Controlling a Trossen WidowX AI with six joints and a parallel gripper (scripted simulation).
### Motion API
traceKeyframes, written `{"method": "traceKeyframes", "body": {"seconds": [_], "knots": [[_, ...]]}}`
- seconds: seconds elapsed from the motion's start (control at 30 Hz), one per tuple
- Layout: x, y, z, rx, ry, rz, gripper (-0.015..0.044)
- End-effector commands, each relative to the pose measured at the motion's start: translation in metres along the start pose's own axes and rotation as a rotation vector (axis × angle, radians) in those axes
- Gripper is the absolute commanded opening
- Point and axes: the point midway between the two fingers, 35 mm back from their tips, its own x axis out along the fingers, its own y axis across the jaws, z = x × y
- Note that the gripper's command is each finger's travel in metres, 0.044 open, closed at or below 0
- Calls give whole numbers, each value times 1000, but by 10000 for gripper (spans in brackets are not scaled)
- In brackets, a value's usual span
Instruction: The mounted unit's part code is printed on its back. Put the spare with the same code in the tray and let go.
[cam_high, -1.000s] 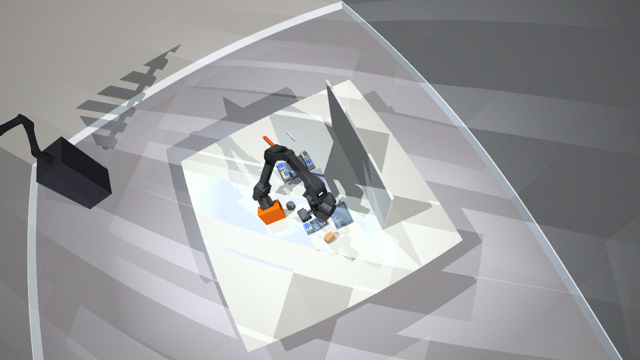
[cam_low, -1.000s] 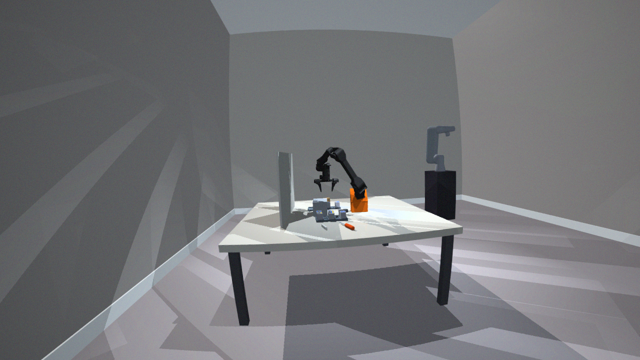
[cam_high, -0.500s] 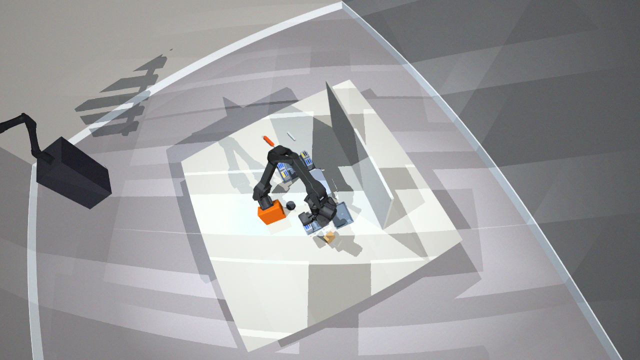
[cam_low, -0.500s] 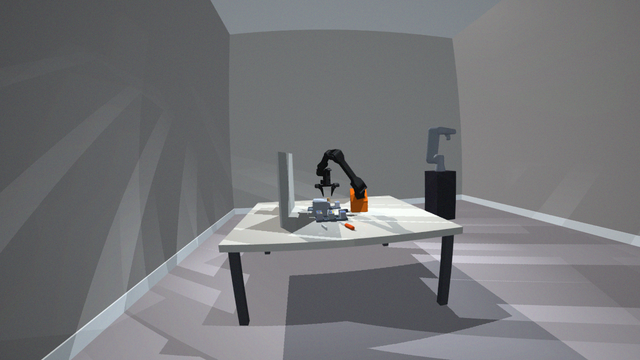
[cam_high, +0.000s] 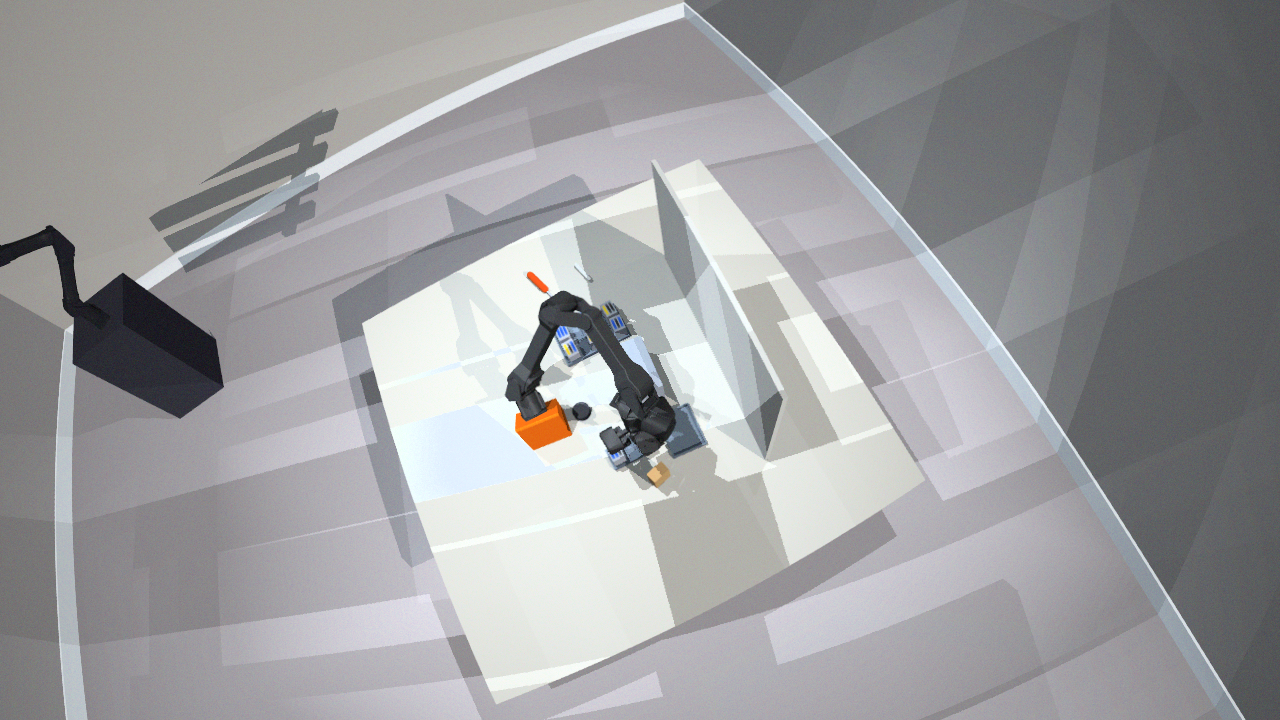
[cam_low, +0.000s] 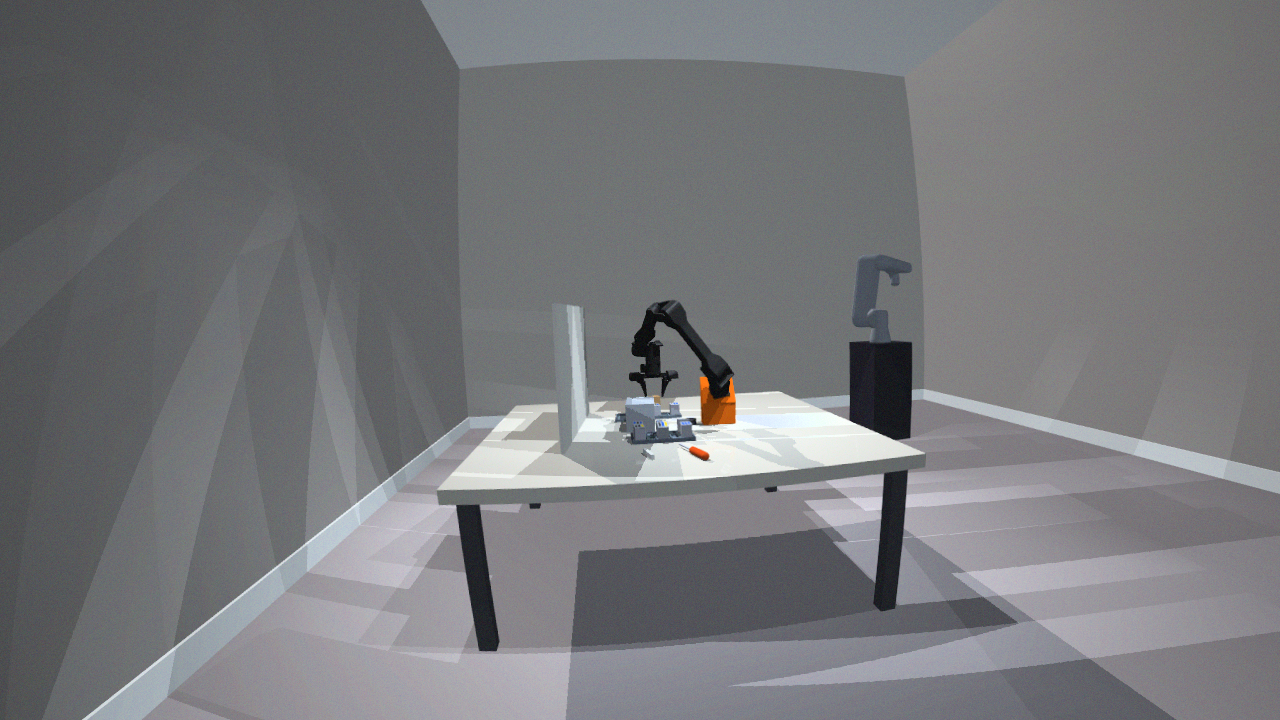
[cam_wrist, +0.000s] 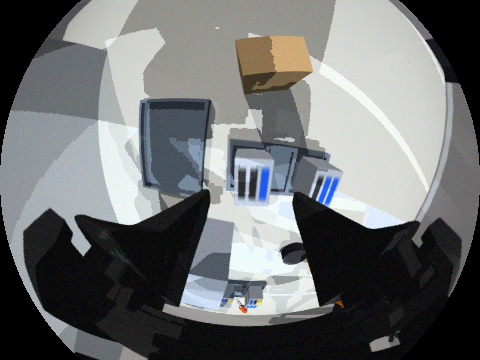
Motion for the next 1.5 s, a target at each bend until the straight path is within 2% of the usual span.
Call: {"method": "traceKeyframes", "body": {"seconds": [0.0, 1.07, 1.47], "knots": [[11, -1, -1, 9, 12, -3, 300], [64, -3, -5, 8, 17, -2, 300], [65, -3, -5, 8, 17, -2, 300]]}}
